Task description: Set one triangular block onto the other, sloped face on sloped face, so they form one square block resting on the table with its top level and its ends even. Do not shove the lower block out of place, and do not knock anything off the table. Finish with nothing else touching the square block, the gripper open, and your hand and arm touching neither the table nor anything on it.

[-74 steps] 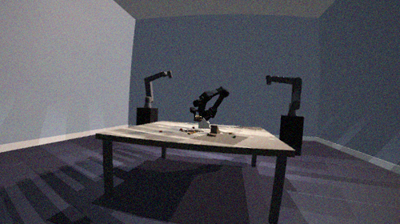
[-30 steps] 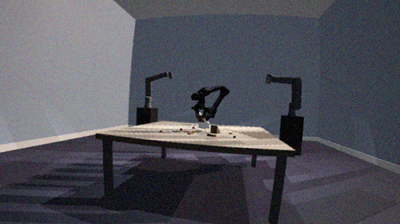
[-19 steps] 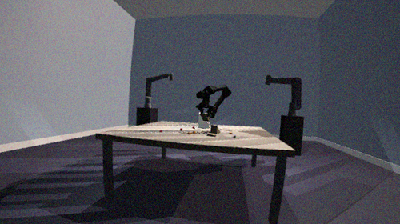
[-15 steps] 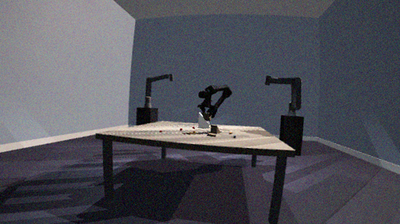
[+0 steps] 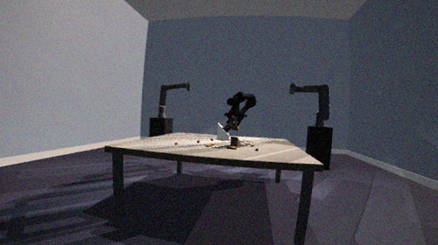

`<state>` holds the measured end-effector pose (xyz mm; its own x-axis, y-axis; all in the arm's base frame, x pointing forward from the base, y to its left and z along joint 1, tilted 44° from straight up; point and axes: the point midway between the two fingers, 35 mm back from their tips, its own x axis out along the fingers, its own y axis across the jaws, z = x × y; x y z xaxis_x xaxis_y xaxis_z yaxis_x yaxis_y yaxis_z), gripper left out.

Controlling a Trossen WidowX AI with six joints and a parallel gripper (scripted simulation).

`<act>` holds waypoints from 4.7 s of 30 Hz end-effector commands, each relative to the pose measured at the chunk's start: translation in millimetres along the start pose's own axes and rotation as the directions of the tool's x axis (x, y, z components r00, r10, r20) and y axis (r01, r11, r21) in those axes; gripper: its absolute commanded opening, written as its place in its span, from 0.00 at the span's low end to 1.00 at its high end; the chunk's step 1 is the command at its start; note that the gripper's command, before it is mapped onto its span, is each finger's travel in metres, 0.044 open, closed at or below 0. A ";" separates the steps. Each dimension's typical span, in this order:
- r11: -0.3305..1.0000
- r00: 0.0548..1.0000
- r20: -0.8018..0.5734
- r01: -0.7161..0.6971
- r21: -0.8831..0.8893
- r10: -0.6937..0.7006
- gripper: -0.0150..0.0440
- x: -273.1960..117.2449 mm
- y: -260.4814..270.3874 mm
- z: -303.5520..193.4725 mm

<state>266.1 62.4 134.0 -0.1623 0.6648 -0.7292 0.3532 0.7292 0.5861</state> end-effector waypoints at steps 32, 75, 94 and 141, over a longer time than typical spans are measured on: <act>1.000 1.000 -0.005 -0.016 -0.004 0.016 0.25 61.2 43.2 0.4; 1.000 1.000 -0.005 -0.028 -0.004 0.028 0.25 90.9 44.8 10.1; 1.000 1.000 -0.006 -0.029 -0.004 0.029 0.25 102.4 45.6 14.8; 1.000 1.000 -0.005 -0.026 -0.007 0.026 0.25 111.2 46.0 18.6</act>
<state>281.5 166.9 73.2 -0.1574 0.6844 -0.7119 0.3509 0.7126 0.6075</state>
